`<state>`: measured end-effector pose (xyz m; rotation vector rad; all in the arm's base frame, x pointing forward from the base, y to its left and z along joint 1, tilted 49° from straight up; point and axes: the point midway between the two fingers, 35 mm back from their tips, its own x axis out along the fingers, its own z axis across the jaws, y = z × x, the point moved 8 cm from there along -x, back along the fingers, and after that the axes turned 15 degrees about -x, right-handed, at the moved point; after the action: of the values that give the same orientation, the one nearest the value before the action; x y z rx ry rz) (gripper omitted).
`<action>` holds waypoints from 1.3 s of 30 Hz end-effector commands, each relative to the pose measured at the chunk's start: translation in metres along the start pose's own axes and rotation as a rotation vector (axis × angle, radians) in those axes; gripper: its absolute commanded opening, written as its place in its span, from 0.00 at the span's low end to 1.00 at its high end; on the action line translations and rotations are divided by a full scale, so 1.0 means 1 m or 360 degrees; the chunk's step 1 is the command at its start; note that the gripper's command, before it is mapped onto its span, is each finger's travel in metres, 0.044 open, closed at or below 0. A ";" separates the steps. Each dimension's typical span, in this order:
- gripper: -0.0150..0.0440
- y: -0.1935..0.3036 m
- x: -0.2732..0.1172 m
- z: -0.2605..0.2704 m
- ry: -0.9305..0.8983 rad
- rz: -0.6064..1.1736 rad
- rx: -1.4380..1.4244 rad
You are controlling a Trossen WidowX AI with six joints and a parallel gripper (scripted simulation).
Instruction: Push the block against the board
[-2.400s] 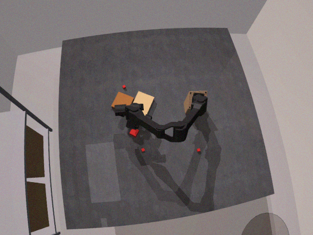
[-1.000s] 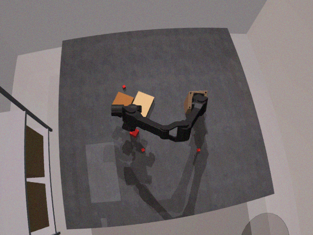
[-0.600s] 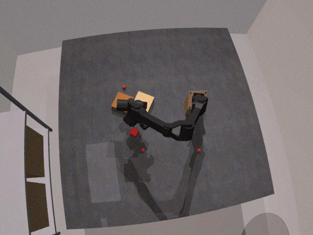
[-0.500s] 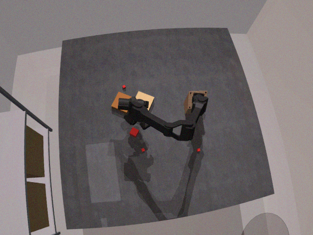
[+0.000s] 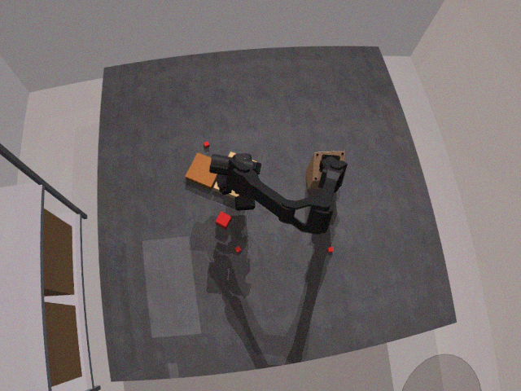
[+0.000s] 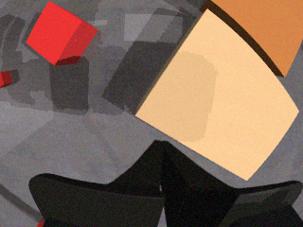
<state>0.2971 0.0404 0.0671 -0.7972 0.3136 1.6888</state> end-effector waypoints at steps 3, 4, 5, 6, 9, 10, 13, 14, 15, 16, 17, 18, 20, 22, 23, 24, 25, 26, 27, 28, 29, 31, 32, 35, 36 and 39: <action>0.25 0.021 0.000 -0.001 0.0007 0.0002 0.0373; 0.25 0.024 0.000 -0.001 0.0007 0.0002 0.0428; 0.25 0.027 0.001 -0.002 0.0006 0.0003 0.0484; 0.25 0.030 0.001 -0.002 0.0006 0.0003 0.0539; 0.25 0.039 0.001 -0.002 0.0005 0.0005 0.0696; 0.25 0.040 0.001 -0.002 0.0004 0.0005 0.0724; 0.25 0.041 0.002 -0.002 0.0004 0.0005 0.0733; 0.25 0.041 0.002 -0.002 0.0004 0.0005 0.0733; 0.25 0.041 0.002 -0.002 0.0004 0.0005 0.0733; 0.25 0.041 0.002 -0.002 0.0004 0.0005 0.0733; 0.25 0.041 0.004 -0.002 0.0005 0.0005 0.0733; 0.25 0.040 0.011 -0.003 0.0006 0.0005 0.0734; 0.25 0.041 0.037 -0.003 0.0005 0.0004 0.0734; 0.25 0.042 0.054 -0.001 -0.0002 0.0005 0.0734; 0.25 0.042 0.056 -0.001 -0.0004 0.0005 0.0734; 0.25 0.042 0.056 -0.001 -0.0004 0.0005 0.0734; 0.25 0.042 0.056 -0.001 -0.0004 0.0005 0.0734; 0.25 0.042 0.056 -0.001 -0.0004 0.0005 0.0734; 0.25 0.042 0.056 -0.001 -0.0004 0.0005 0.0734; 0.25 0.042 0.056 -0.001 -0.0004 0.0005 0.0734; 0.25 0.042 0.056 -0.001 -0.0004 0.0005 0.0734; 0.25 0.041 0.056 -0.002 -0.0003 0.0005 0.0734; 0.25 0.040 0.056 -0.003 -0.0003 0.0005 0.0734; 0.25 0.036 0.056 -0.005 -0.0003 0.0005 0.0733; 0.25 0.035 0.056 -0.006 -0.0003 0.0005 0.0733; 0.25 0.031 0.056 -0.009 -0.0002 0.0004 0.0733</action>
<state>0.2608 0.0687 0.0201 -0.4596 0.6721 1.5346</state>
